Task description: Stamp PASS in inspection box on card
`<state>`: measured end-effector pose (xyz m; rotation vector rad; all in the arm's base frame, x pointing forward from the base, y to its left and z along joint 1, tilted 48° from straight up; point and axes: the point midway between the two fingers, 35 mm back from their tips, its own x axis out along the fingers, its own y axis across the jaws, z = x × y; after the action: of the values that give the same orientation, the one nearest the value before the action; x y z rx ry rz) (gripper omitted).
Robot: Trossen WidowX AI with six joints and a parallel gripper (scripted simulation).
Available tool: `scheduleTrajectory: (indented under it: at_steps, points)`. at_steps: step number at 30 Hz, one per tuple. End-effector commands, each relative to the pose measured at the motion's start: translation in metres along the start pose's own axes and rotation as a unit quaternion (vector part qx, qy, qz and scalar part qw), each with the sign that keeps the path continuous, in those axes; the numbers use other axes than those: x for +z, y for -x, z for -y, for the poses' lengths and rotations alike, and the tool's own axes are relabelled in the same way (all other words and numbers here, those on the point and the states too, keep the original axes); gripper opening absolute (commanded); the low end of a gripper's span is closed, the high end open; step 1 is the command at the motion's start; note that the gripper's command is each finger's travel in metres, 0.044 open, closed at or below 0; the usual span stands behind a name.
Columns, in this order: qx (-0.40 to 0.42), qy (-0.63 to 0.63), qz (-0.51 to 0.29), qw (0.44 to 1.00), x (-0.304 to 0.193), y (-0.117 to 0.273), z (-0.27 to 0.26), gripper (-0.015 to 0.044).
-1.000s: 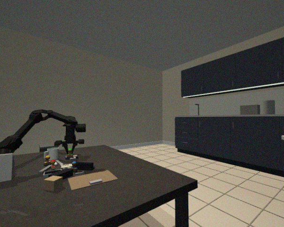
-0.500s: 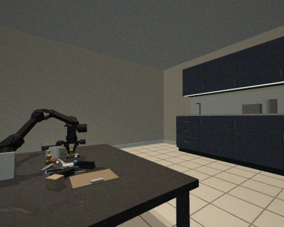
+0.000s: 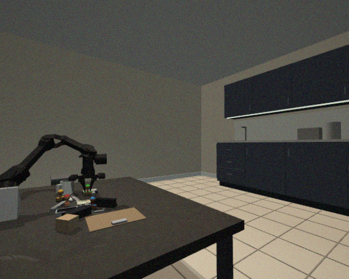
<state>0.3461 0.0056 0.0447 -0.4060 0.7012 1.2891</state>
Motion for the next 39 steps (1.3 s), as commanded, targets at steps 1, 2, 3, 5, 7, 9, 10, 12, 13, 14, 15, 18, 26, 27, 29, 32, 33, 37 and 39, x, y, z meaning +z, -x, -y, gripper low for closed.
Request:
scheduleTrajectory:
  at_steps: [1,2,3,5,7,9,10,12,13,14,15,18,26,27,29,32,33,37,39]
  points:
    - [0.002,-0.004,0.003,1.000,0.000,-0.004,-0.001,0.0000]
    - [0.002,-0.004,0.003,1.000,0.000,-0.005,-0.001,0.0000]
    - [0.002,-0.004,0.003,1.000,0.000,-0.006,-0.002,0.0000]
    - [0.002,-0.004,0.003,1.000,0.000,-0.007,-0.002,0.0000]
    - [0.002,-0.004,0.003,1.000,0.000,-0.008,-0.002,0.0000]
    - [0.002,-0.004,0.003,1.000,0.000,-0.009,-0.002,0.0000]
    - [0.002,-0.004,0.003,1.000,0.000,-0.010,-0.002,0.0000]
    - [0.002,-0.004,0.004,1.000,0.000,-0.011,-0.002,0.0000]
    - [0.002,-0.004,0.004,1.000,0.000,-0.012,-0.002,0.0000]
    - [0.002,-0.004,0.004,1.000,0.000,-0.013,-0.002,0.0000]
    - [0.002,-0.004,0.004,1.000,0.000,-0.013,-0.002,0.0000]
    - [0.002,-0.004,0.004,1.000,0.000,-0.015,-0.002,0.0000]
    - [0.002,-0.004,0.005,1.000,0.000,-0.021,-0.003,0.0000]
    - [0.002,-0.004,0.005,1.000,0.000,-0.021,-0.003,0.0000]
    - [0.002,-0.004,0.005,1.000,0.000,-0.023,-0.003,0.0000]
    - [0.002,-0.004,0.005,1.000,0.001,-0.024,-0.003,0.0000]
    - [0.002,-0.004,0.006,1.000,0.001,-0.025,-0.003,0.0000]
    - [0.002,-0.004,0.006,1.000,0.001,-0.028,-0.004,0.0000]
    - [0.002,-0.004,0.006,1.000,0.001,-0.029,-0.004,0.0000]
